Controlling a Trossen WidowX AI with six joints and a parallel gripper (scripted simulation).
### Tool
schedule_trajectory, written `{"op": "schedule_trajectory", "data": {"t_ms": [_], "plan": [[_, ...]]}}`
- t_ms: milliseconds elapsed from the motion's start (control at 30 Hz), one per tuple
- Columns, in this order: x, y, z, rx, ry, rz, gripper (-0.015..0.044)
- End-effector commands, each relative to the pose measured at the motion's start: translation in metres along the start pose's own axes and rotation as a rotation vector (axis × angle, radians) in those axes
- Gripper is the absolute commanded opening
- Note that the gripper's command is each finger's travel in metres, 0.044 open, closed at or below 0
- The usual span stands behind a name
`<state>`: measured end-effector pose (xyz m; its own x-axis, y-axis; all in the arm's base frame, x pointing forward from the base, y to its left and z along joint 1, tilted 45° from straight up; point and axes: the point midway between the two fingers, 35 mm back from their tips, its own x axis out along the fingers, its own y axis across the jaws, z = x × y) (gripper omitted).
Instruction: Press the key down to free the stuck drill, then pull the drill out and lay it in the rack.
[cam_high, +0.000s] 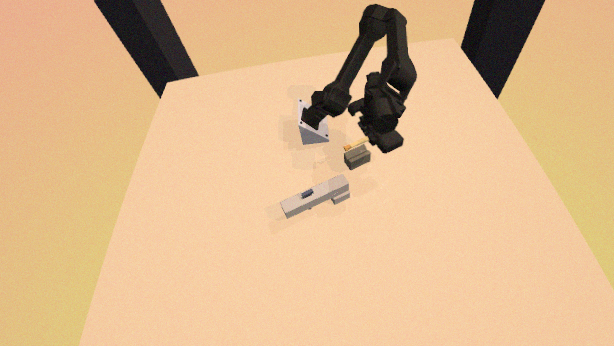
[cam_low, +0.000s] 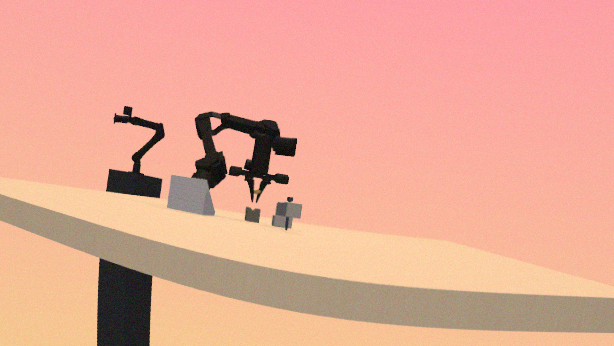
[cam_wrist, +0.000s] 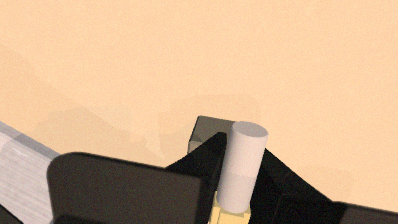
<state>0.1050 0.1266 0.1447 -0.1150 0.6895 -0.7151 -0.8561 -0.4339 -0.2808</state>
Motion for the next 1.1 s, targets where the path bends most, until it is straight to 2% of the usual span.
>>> {"op": "schedule_trajectory", "data": {"t_ms": [0, 1067], "plan": [[0.0, 0.005, 0.001, 0.0, -0.003, -0.003, 0.0], [0.039, 0.004, 0.003, -0.001, -0.004, -0.005, 0.0]]}}
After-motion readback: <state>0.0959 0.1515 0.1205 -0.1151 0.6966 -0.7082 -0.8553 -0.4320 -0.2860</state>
